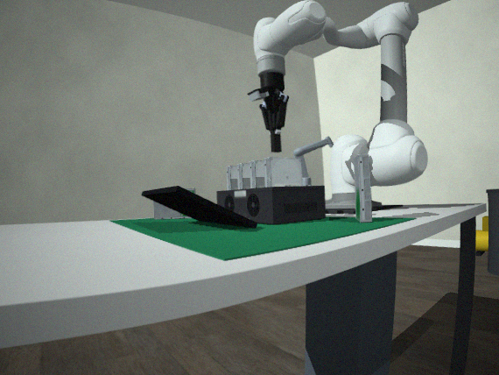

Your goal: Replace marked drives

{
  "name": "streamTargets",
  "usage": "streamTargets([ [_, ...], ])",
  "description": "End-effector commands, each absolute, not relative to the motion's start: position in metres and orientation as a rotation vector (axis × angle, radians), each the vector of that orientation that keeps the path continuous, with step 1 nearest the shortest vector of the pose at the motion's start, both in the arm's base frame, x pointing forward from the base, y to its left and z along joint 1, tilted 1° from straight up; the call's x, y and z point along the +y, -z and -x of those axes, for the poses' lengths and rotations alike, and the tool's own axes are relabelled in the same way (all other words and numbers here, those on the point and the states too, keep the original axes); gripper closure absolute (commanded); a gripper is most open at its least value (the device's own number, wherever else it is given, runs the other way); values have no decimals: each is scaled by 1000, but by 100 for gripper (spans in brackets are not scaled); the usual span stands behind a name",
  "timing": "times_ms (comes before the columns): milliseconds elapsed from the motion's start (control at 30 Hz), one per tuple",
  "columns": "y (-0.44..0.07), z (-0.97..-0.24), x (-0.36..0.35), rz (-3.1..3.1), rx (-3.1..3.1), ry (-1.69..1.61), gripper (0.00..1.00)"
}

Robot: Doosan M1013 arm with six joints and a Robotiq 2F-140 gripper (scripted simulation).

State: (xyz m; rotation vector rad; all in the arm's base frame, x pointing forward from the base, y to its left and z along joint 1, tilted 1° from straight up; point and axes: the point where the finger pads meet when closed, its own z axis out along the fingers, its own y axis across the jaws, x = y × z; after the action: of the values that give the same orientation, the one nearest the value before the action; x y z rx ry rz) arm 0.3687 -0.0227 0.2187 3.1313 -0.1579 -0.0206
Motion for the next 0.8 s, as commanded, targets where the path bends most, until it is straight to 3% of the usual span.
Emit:
streamTargets([
  [0,-219,-369,-23,-3132,-158,20,90],
  [767,-199,-369,-23,-3132,-158,20,90],
])
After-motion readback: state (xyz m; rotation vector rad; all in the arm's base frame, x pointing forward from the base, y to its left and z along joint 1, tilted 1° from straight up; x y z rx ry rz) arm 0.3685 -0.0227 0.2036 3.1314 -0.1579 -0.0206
